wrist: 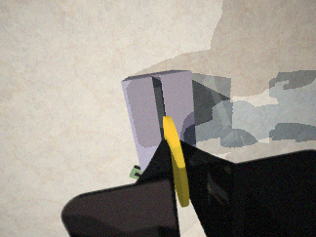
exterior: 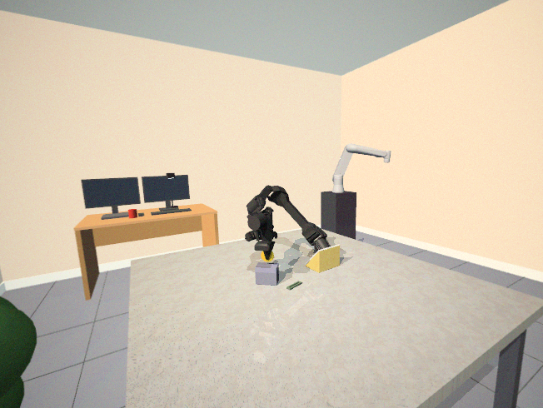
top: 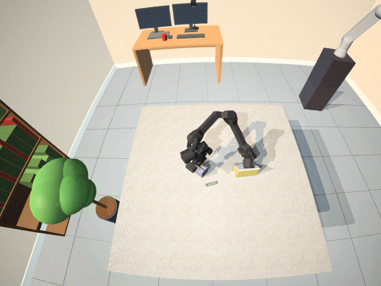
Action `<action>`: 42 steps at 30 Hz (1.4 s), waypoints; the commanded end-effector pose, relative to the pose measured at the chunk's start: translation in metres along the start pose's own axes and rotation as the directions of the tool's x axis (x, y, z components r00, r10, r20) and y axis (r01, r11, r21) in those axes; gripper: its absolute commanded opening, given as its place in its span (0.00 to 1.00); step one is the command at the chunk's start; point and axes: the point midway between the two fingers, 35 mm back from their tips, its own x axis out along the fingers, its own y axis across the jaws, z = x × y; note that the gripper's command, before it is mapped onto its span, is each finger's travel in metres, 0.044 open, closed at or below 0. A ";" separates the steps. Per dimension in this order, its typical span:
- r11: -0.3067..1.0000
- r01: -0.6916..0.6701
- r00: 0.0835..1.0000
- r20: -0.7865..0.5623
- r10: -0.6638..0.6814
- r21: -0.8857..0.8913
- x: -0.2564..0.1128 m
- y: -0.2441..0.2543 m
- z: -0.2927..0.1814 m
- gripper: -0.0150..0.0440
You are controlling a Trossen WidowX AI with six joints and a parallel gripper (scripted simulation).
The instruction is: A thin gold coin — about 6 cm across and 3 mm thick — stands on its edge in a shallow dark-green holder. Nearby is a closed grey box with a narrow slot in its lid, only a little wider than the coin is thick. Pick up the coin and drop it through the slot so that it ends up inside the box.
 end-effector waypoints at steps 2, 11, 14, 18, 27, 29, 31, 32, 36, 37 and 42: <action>1.000 0.000 1.000 0.000 0.000 -0.003 0.000 0.001 -0.002 0.25; 1.000 0.000 1.000 0.000 0.000 -0.002 -0.001 0.000 0.000 0.25; 1.000 0.000 1.000 0.000 0.000 -0.001 -0.002 0.000 0.003 0.25; 1.000 0.000 1.000 0.001 0.000 0.000 -0.004 -0.001 0.006 0.25; 1.000 0.002 1.000 -0.002 -0.002 0.001 -0.003 -0.001 0.004 0.25; 1.000 0.002 1.000 -0.002 -0.002 0.001 -0.002 -0.001 0.004 0.25; 1.000 0.002 1.000 -0.002 -0.002 0.001 -0.001 -0.001 0.004 0.25; 1.000 0.002 1.000 -0.002 -0.002 0.000 -0.001 -0.001 0.004 0.25; 1.000 0.002 1.000 -0.001 -0.002 -0.006 0.002 -0.001 0.004 0.25; 1.000 0.002 1.000 -0.001 -0.002 -0.007 0.003 -0.001 0.004 0.25; 1.000 0.003 1.000 -0.001 -0.003 -0.008 0.007 -0.002 0.005 0.25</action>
